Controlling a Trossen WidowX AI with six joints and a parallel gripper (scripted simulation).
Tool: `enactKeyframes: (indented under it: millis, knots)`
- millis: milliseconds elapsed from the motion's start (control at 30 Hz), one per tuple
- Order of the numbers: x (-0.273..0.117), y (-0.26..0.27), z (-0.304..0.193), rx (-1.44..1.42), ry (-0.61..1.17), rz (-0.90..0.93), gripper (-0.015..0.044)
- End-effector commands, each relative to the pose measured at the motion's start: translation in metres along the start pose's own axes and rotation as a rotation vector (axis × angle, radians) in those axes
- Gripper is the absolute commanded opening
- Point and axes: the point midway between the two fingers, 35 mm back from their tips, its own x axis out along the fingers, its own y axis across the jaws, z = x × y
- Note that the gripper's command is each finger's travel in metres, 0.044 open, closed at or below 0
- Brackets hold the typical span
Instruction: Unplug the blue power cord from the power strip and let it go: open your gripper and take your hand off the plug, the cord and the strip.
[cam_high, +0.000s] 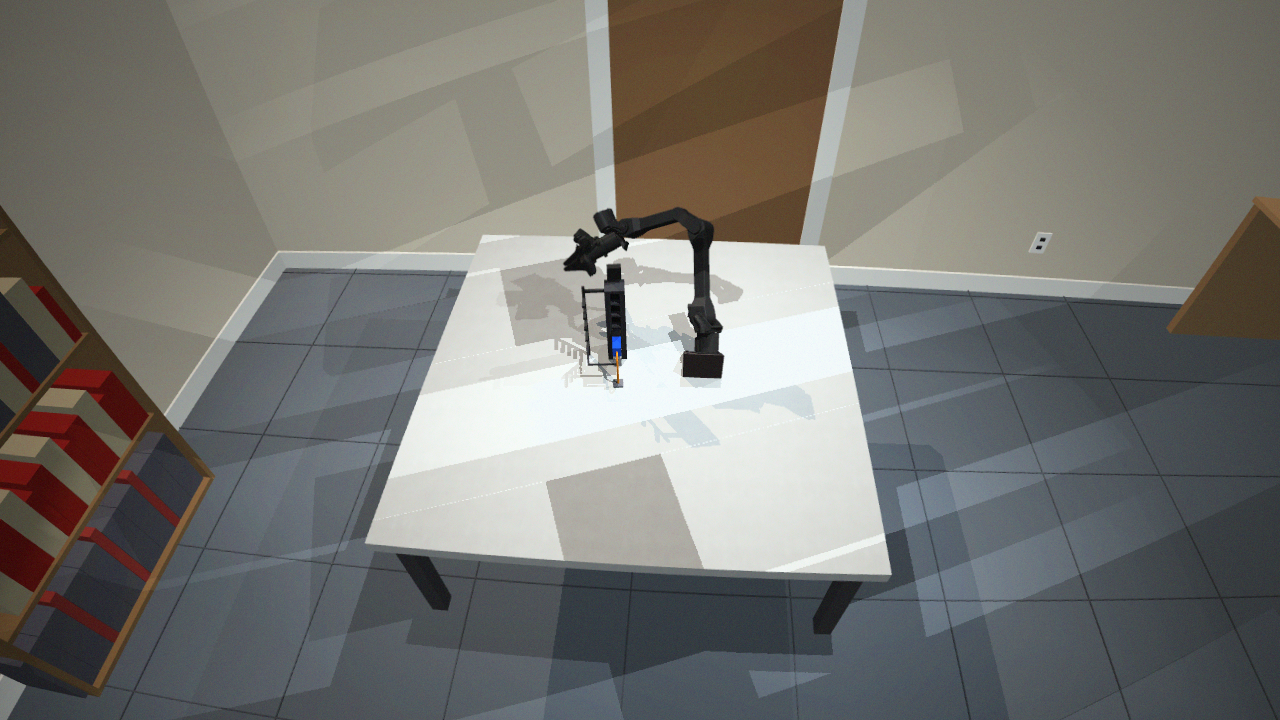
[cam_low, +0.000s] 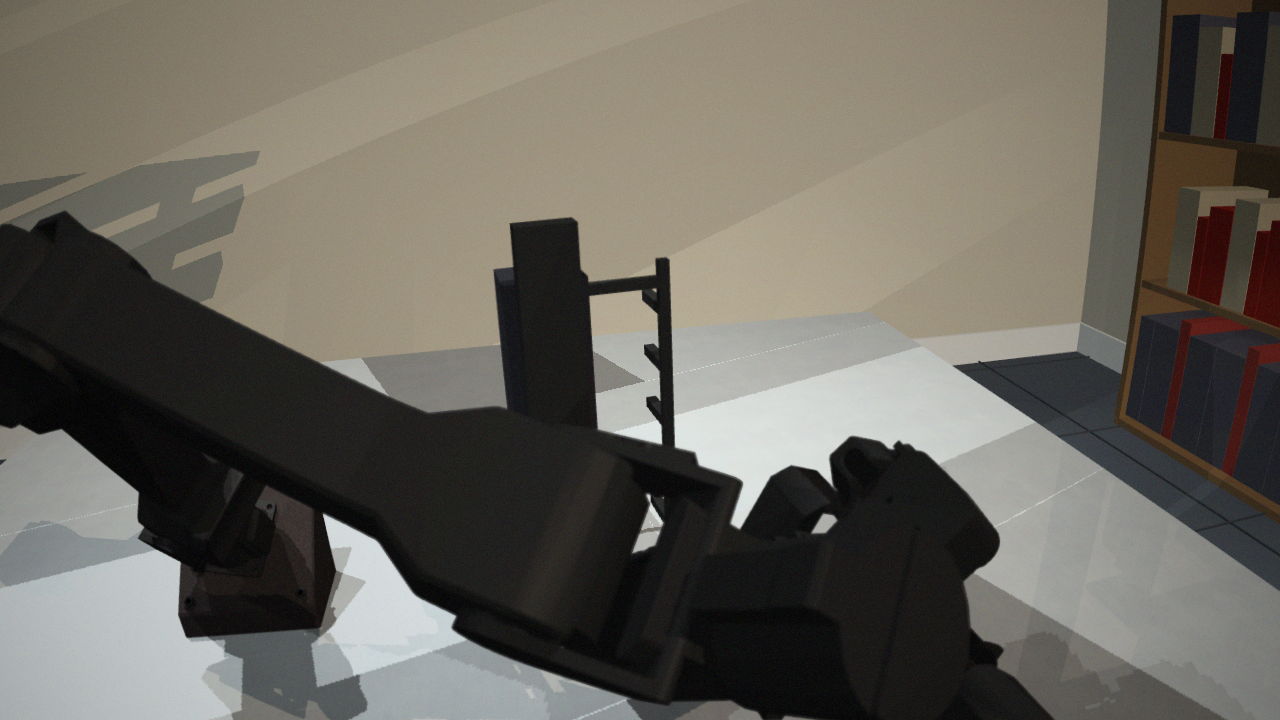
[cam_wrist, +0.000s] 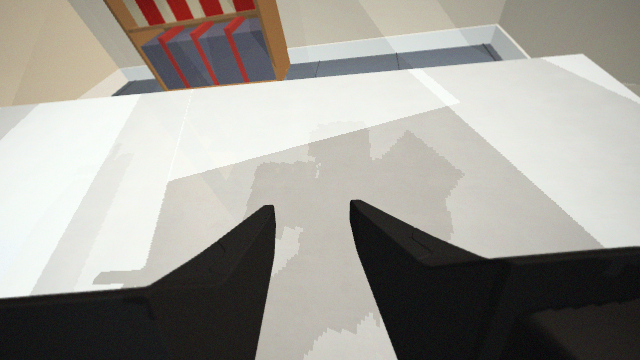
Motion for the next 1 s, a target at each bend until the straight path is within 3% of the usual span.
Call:
enactKeyframes:
  millis: [0,500,967]
  knots:
    - [0.028,0.041,0.017,-0.019,-0.001,0.078,0.0160]
    - [0.080,0.203,0.078,-0.148,-0.016,0.325,0.0160]
    - [0.073,0.352,0.103,-0.241,0.027,0.503,0.0160]
